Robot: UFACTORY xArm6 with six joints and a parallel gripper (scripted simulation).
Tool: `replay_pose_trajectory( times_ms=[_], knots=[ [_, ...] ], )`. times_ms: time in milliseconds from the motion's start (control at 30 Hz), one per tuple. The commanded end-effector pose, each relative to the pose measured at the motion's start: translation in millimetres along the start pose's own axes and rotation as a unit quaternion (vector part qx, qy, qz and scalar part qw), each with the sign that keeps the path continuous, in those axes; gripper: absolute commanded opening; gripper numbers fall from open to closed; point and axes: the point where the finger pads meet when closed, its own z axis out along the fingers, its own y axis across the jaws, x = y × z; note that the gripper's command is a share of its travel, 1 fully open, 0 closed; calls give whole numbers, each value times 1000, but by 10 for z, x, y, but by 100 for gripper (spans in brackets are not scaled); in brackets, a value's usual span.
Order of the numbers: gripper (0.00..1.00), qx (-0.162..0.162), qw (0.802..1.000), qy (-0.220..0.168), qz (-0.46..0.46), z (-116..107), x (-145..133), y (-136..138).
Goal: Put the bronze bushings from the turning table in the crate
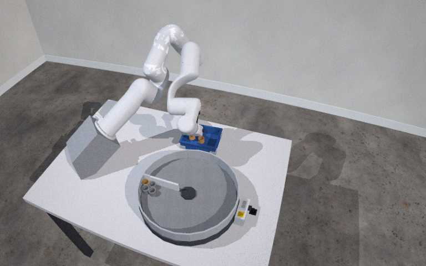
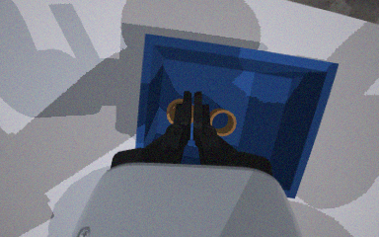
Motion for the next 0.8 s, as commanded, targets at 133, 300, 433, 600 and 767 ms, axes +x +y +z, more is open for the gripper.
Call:
replay_pose_trajectory(
  times_ms=[133, 300, 433, 600, 767],
  knots=[
    [0, 0, 1000, 0, -1, 2, -3, 5],
    [0, 0, 1000, 0, -1, 8, -8, 4],
    [0, 0, 1000, 0, -1, 19, -17, 4],
    [0, 0, 1000, 0, -1, 32, -28, 4],
    [0, 0, 1000, 0, -1, 37, -32, 4]
  ],
)
